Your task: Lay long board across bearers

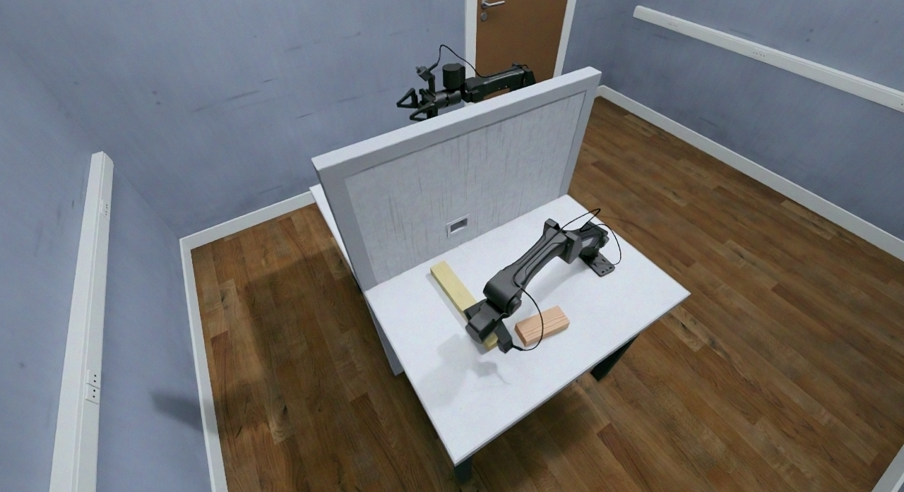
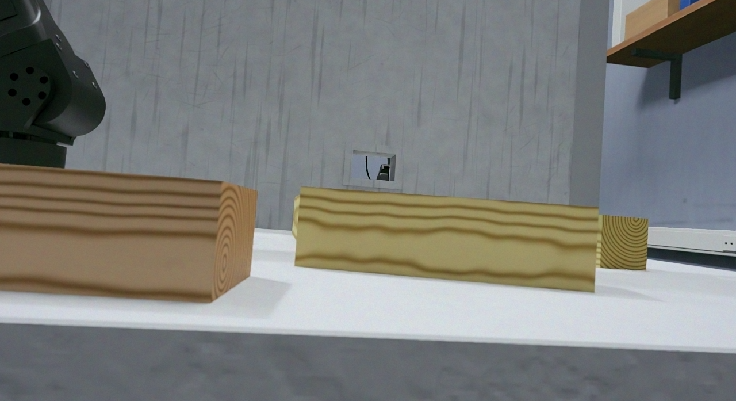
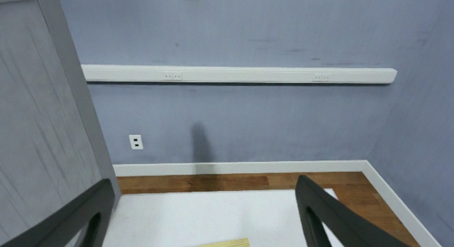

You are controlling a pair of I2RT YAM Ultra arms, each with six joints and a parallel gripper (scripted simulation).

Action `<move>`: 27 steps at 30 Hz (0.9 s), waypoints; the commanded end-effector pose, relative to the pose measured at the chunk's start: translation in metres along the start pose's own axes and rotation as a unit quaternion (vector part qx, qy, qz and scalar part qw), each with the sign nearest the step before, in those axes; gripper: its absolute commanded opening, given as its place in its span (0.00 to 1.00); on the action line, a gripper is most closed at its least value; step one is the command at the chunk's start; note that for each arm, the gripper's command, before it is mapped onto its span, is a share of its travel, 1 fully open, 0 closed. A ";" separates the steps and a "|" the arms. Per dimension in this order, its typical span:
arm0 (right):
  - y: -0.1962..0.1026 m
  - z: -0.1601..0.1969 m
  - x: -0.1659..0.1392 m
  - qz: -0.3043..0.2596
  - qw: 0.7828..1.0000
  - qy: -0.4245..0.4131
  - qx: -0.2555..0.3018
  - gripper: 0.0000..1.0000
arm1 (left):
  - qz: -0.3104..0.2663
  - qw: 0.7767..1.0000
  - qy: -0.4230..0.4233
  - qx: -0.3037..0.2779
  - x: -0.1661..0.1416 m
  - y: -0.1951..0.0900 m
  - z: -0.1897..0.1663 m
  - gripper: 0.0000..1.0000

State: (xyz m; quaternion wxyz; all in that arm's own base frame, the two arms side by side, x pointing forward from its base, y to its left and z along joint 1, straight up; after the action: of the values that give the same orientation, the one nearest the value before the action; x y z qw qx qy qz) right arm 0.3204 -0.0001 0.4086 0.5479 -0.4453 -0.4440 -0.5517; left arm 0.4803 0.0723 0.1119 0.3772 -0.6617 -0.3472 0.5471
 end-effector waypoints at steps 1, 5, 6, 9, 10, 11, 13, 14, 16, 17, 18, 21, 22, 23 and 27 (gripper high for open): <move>-0.003 0.004 0.000 0.003 1.000 0.000 0.007 1.00 | -0.009 1.000 0.013 -0.026 -0.014 -0.024 -0.006 0.72; -0.003 0.004 0.000 0.003 1.000 0.000 0.007 1.00 | -0.009 1.000 0.014 -0.026 -0.015 -0.024 -0.006 0.72; -0.003 0.004 0.000 0.003 1.000 0.000 0.007 1.00 | -0.009 1.000 0.014 -0.026 -0.015 -0.024 -0.006 0.72; -0.003 0.004 0.000 0.003 1.000 0.000 0.007 1.00 | -0.007 1.000 0.011 -0.021 -0.013 -0.019 -0.006 0.72; -0.003 0.004 0.000 0.003 1.000 0.000 0.007 1.00 | -0.007 1.000 0.012 -0.021 -0.013 -0.019 -0.006 0.72; -0.003 0.004 0.000 0.003 1.000 0.000 0.007 1.00 | -0.007 1.000 0.011 -0.020 -0.013 -0.018 -0.006 0.72; -0.003 0.004 0.000 0.003 1.000 0.000 0.007 1.00 | -0.006 1.000 0.011 -0.019 -0.013 -0.017 -0.006 0.72; -0.003 0.004 0.000 0.003 1.000 0.000 0.007 1.00 | -0.007 1.000 0.007 -0.021 -0.008 -0.019 -0.005 0.72; -0.003 0.004 0.000 0.003 1.000 0.000 0.007 1.00 | -0.007 1.000 0.005 -0.021 -0.007 -0.019 -0.004 0.72; -0.003 0.004 0.000 0.003 1.000 0.000 0.007 1.00 | -0.007 1.000 0.005 -0.020 -0.007 -0.018 -0.004 0.72; -0.003 0.004 0.000 0.003 1.000 0.000 0.007 1.00 | -0.007 1.000 0.005 -0.020 -0.007 -0.018 -0.004 0.72; -0.003 0.004 0.000 0.003 1.000 0.000 0.007 1.00 | -0.006 1.000 0.005 -0.019 -0.007 -0.017 -0.004 0.72; -0.003 0.004 0.000 0.003 1.000 0.000 0.007 1.00 | -0.006 1.000 0.005 -0.019 -0.007 -0.017 -0.004 0.72; -0.003 0.004 0.000 0.003 1.000 0.000 0.007 1.00 | -0.006 1.000 0.005 -0.018 -0.007 -0.016 -0.004 0.72; -0.003 0.004 0.000 0.003 1.000 0.000 0.007 1.00 | -0.006 1.000 0.005 -0.016 -0.006 -0.014 -0.004 0.72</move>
State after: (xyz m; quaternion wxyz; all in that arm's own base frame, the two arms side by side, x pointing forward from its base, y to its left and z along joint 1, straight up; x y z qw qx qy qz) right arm 0.3204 -0.0001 0.4086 0.5479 -0.4453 -0.4440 -0.5517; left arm 0.4803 0.0723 0.1123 0.3771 -0.6619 -0.3474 0.5468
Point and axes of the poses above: on each arm, the point where the finger pads meet when closed, its own y axis out along the fingers, its own z axis across the jaws, x = y × z, the point moved 6 cm from there along -y, back along the fingers, and after that the axes turned 12 degrees about y, right-handed, at the moved point
